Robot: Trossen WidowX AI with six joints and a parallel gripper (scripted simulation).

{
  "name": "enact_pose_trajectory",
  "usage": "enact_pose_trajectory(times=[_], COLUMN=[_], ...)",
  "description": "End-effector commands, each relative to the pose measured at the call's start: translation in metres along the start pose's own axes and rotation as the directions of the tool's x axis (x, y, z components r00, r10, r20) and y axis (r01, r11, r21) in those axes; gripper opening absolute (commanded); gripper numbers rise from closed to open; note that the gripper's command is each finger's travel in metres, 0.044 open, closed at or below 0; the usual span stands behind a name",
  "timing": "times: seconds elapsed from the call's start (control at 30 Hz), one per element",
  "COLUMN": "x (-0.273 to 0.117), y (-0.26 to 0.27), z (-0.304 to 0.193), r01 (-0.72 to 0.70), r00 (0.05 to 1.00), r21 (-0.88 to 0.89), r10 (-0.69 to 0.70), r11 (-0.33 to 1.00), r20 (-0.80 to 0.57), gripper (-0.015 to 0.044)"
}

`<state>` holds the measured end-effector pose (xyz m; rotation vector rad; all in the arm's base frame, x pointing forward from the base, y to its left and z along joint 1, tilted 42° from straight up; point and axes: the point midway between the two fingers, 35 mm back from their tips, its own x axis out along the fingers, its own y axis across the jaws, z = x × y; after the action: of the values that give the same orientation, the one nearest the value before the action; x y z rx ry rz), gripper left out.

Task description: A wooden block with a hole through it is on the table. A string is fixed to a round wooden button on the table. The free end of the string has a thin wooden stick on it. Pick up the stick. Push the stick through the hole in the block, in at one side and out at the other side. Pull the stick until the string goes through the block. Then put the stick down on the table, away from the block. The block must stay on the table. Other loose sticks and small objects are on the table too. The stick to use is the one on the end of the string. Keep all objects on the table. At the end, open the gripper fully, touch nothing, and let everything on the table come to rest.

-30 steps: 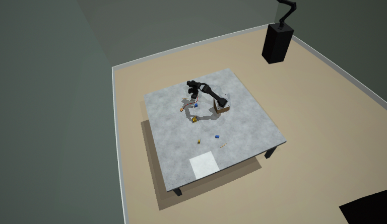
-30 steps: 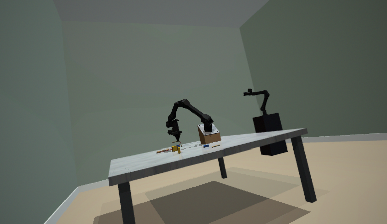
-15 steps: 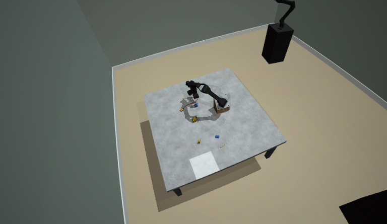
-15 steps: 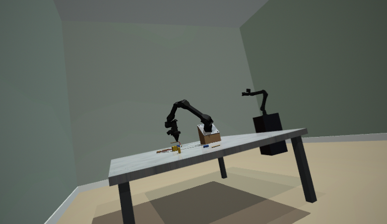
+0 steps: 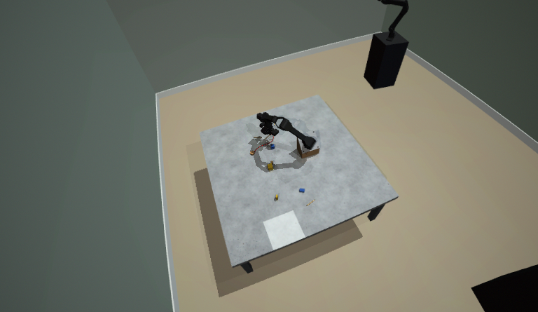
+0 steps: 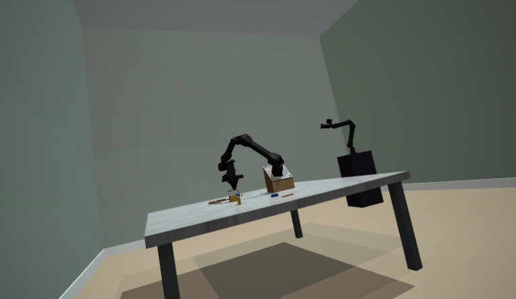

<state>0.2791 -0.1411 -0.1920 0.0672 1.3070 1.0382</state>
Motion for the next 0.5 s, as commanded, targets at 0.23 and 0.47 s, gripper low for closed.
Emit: enact_pose_trajectory(times=[0.23,0.47], x=[-0.0014,-0.001], y=[-0.0081,-0.0119], z=[0.008,0.012], r01=[0.007,0.008], r00=[1.0,1.0], r21=[-0.405,-0.62], r10=[-0.006,-0.006], r11=[0.914,0.784], r20=[0.005,0.006], gripper=[0.0,0.0])
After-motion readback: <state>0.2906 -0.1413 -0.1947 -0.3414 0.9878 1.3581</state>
